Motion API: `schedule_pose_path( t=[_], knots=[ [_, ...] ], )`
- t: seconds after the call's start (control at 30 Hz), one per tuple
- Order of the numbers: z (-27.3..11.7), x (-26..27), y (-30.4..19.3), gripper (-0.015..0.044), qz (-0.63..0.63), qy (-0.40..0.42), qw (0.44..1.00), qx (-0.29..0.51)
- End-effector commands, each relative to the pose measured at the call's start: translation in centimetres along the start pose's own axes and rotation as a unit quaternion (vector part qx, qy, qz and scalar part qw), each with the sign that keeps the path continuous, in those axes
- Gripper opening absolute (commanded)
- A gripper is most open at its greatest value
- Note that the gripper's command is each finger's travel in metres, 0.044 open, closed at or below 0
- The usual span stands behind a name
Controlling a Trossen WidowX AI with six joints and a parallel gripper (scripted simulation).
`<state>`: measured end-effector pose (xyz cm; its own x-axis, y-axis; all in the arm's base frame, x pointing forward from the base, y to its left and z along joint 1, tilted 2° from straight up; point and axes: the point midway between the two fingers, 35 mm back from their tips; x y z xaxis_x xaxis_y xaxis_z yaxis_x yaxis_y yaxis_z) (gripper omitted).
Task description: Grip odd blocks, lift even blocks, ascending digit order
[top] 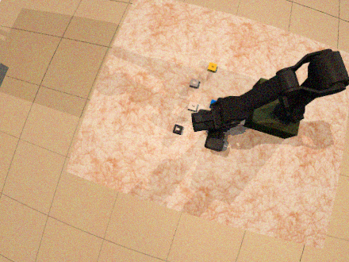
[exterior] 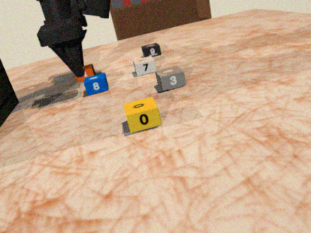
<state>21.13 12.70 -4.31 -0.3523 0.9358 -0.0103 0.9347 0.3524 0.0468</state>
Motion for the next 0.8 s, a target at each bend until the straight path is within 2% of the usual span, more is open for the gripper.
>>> schedule_pose_path(
  t=[0.0, 0.77],
  knots=[
    [-0.1, -0.3, 0.3, 0.012, 0.012, -0.005, 1.0, -0.008],
    [-1.5, 0.0, 0.0, 0.012, 0.0, -0.002, 1.0, 0.0]
  ],
)
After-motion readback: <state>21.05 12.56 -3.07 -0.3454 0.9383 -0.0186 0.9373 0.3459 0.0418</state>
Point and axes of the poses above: the point midway between the two fingers, 35 mm back from their tips, its own z axis out along the fingers, its own x axis across the jaws, y = z × x, and after that the axes turned 15 degrees about -z, right-handed
